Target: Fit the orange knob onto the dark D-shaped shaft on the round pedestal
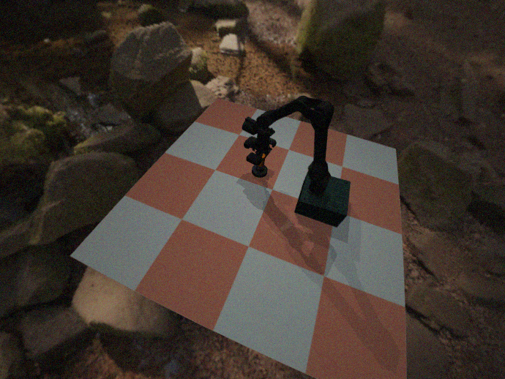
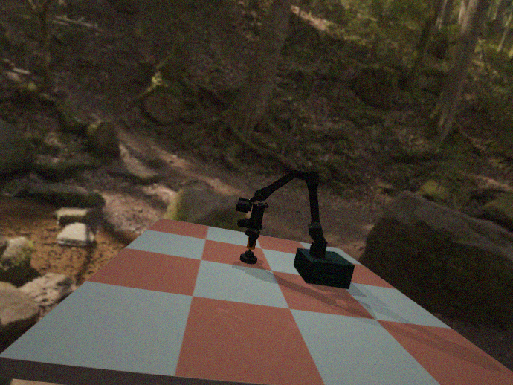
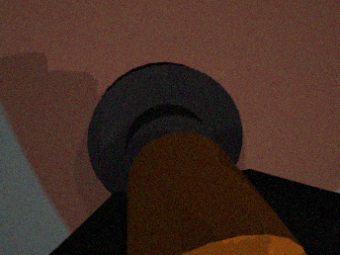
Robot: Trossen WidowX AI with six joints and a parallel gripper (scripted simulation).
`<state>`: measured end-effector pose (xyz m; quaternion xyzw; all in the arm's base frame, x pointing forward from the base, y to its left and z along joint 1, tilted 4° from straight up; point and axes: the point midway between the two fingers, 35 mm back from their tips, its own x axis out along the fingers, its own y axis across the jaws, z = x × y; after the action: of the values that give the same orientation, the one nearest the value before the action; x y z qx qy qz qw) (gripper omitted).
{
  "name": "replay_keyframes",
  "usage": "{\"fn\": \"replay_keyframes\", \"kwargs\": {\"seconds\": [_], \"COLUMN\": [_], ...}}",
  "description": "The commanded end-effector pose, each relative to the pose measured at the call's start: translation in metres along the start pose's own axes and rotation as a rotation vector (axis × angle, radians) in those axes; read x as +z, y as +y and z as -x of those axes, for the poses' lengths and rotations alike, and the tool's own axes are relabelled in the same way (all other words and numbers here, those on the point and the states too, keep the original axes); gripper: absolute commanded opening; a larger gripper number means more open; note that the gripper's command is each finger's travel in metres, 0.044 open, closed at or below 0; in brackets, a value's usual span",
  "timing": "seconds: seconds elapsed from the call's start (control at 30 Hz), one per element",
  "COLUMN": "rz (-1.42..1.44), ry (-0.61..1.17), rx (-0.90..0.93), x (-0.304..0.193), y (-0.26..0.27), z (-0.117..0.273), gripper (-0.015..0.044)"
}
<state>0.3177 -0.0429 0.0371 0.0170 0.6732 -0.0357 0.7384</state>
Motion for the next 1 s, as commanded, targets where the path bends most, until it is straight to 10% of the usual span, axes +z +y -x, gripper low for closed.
{"fn": "replay_keyframes", "kwargs": {"seconds": [0.0,0.97], "rz": [-0.019,-0.019], "ry": [-0.010,-0.009], "rx": [0.001,0.001], "x": [0.0017,-0.0050], "y": [0.0001,0.0007], "z": [-0.0012,-0.0014], "gripper": [0.0000,0.0000]}}
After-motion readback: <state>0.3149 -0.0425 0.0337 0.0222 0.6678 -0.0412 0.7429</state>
